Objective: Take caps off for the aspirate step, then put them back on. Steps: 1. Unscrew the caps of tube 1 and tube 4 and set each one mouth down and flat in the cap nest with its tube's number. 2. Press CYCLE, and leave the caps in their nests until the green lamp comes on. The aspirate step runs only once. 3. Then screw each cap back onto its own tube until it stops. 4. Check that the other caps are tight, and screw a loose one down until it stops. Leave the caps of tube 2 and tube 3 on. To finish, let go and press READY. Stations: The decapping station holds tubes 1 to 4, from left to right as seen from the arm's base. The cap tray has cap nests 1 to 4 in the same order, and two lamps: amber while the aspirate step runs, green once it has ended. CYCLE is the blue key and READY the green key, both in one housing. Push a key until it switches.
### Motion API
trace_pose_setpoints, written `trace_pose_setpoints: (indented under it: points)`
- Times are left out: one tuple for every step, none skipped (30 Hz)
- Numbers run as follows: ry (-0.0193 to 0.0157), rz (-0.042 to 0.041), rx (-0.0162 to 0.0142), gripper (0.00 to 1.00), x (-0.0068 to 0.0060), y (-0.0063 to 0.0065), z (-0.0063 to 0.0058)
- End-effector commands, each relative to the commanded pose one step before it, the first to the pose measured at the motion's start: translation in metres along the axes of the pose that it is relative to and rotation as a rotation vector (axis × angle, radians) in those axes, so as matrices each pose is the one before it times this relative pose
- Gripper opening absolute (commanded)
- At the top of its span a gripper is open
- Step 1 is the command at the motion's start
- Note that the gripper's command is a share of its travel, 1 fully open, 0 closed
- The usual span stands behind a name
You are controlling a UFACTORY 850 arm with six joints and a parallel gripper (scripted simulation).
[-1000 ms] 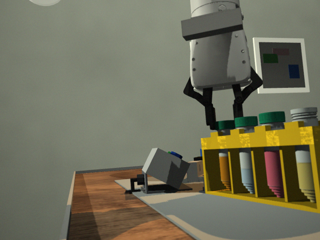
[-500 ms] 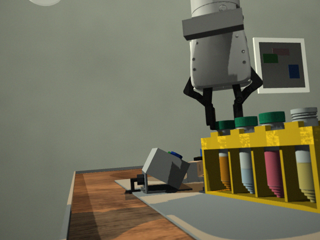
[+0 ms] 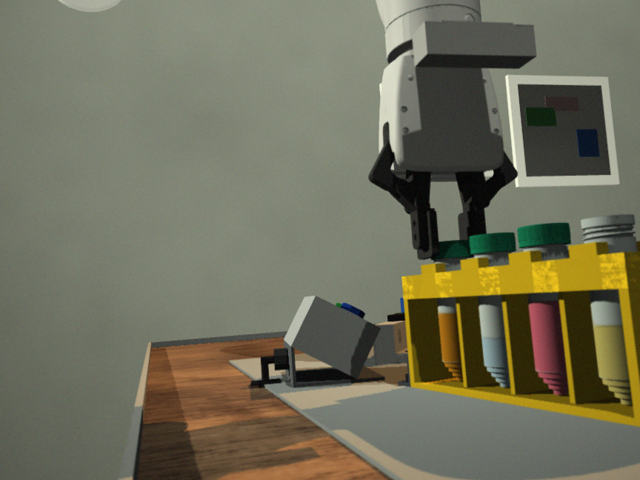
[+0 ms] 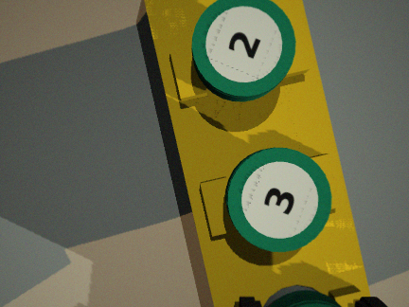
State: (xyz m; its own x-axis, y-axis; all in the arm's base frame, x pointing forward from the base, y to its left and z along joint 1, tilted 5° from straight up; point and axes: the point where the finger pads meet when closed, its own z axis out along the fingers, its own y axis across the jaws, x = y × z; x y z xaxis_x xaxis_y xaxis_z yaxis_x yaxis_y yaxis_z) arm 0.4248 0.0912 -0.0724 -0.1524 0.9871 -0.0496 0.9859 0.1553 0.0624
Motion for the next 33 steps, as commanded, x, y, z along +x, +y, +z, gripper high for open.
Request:
trace_pose_setpoints:
  points:
    - [-0.01973, -0.27805, 0.01772, 0.00, 0.00017, 0.00062, -0.00057]
    - [0.00031, -0.04700, -0.00025, 0.00, 0.00000, -0.00001, -0.00002]
    - [0.00035, -0.04691, -0.00028, 0.00, 0.00000, -0.00001, -0.00002]
    - [0.00039, -0.04681, -0.00031, 0.00, 0.00000, -0.00001, -0.00002]
    - [0.00000, 0.00000, 0.00000, 0.00, 0.00000, 0.00000, 0.00000]
    - [0.00000, 0.00000, 0.00000, 0.00, 0.00000, 0.00000, 0.00000]
    - [-0.00157, -0.06945, 0.00173, 0.00, 0.00000, 0.00001, -0.00004]
    - [0.00000, -0.05000, -0.00001, 0.00, 0.00000, -0.00001, -0.00002]
    - [0.00000, -0.05000, -0.00001, 0.00, 0.00000, -0.00001, -0.00002]
    - [0.00000, -0.05000, -0.00001, 0.00, 0.00000, -0.00001, -0.00002]
    - [-0.00001, -0.05000, 0.00004, 0.00, -0.00002, 0.00003, -0.00006]
    - [0.00006, -0.04949, -0.00007, 0.00, 0.00000, 0.00000, -0.00003]
    - [0.00077, -0.04322, -0.00096, 0.00, 0.00000, 0.00000, -0.00003]
    - [0.00061, -0.04491, -0.00075, 0.00, 0.00000, 0.00000, -0.00003]
    - [0.00054, -0.04582, -0.00065, 0.00, 0.00000, 0.00000, -0.00002]
    - [-0.00176, -0.01655, 0.00258, 0.00, 0.00000, 0.00000, 0.00000]
    - [0.00000, -0.05000, 0.00000, 0.00, 0.00000, 0.00000, -0.00003]
    - [0.00000, -0.05000, -0.00001, 0.00, 0.00000, 0.00000, -0.00002]
    - [0.00000, -0.02080, 0.00000, 0.00, 0.00000, 0.00000, -0.00001]
    - [0.00000, 0.00000, 0.00000, 0.00, 0.00000, 0.00000, 0.00000]
    - [0.00000, 0.00000, 0.00000, 0.00, 0.00000, 0.00000, 0.00000]
    - [0.00000, 0.00000, 0.00000, 0.00, 0.00000, 0.00000, 0.00000]
    - [0.00000, 0.00000, 0.00000, 0.00, 0.00000, 0.00000, 0.00000]
    - [0.00000, 0.00000, -0.00003, 0.00, 0.00002, -0.00002, 0.00002]
    - [0.00000, 0.00000, 0.00001, 0.00, -0.00001, 0.00000, 0.00000]
    - [0.00000, 0.00000, 0.00000, 0.00, 0.00000, 0.00000, 0.00000]
    - [0.00000, 0.00000, 0.00001, 0.00, 0.00000, 0.00000, 0.00000]
    - [0.00000, 0.00000, 0.00001, 0.46, -0.00001, 0.00000, -0.00001]
    - [0.00000, 0.00000, 0.00000, 0.46, 0.00000, 0.00000, 0.00000]
    - [0.00000, 0.00000, 0.00000, 0.46, 0.00000, 0.00000, 0.00000]
    - [0.00000, 0.00000, 0.00000, 0.46, 0.00000, 0.00000, 0.00000]
    - [0.00000, 0.00000, 0.00000, 0.46, 0.00000, 0.00000, 0.00000]
    - [-0.00001, 0.00000, -0.00004, 0.46, 0.00003, -0.00002, 0.00003]
